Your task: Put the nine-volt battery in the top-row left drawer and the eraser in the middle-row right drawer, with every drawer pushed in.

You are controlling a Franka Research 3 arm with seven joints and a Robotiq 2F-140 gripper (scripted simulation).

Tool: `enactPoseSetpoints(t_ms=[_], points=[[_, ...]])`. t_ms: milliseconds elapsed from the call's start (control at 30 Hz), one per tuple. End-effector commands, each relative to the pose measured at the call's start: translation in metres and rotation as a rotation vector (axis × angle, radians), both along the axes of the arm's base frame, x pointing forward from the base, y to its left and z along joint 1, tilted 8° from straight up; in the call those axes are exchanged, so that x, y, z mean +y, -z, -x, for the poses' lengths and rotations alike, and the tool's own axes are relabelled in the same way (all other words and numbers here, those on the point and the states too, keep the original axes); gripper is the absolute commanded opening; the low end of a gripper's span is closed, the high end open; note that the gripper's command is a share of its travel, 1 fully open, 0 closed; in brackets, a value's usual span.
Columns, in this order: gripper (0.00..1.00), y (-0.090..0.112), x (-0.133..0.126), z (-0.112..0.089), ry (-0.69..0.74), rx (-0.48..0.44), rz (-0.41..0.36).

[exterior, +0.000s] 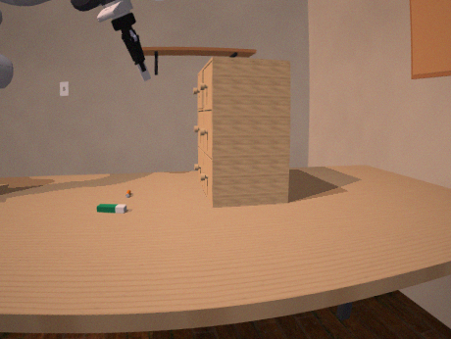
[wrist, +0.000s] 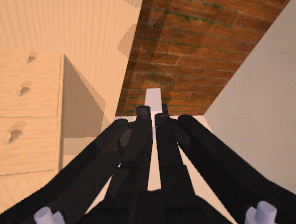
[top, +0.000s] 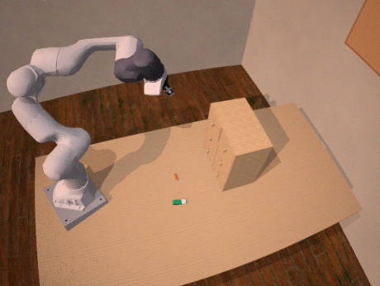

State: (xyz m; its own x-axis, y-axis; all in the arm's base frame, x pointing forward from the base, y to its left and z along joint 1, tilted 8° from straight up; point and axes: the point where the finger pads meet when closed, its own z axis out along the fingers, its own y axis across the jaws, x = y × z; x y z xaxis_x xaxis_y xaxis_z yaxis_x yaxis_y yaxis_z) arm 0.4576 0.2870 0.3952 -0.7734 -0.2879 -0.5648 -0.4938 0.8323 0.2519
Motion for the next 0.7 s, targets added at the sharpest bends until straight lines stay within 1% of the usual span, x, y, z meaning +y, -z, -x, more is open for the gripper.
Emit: enactPoseSetpoints(t_ms=[0, 33, 67, 667], points=[[0.0, -0.001, -0.001, 0.0, 0.01, 0.008, -0.004], [0.0, -0.001, -0.001, 0.0, 0.01, 0.008, -0.004], [0.0, -0.003, -0.017, 0.009, 0.03, 0.07, 0.04], [0.0, -0.003, -0.017, 0.009, 0.03, 0.07, 0.04]])
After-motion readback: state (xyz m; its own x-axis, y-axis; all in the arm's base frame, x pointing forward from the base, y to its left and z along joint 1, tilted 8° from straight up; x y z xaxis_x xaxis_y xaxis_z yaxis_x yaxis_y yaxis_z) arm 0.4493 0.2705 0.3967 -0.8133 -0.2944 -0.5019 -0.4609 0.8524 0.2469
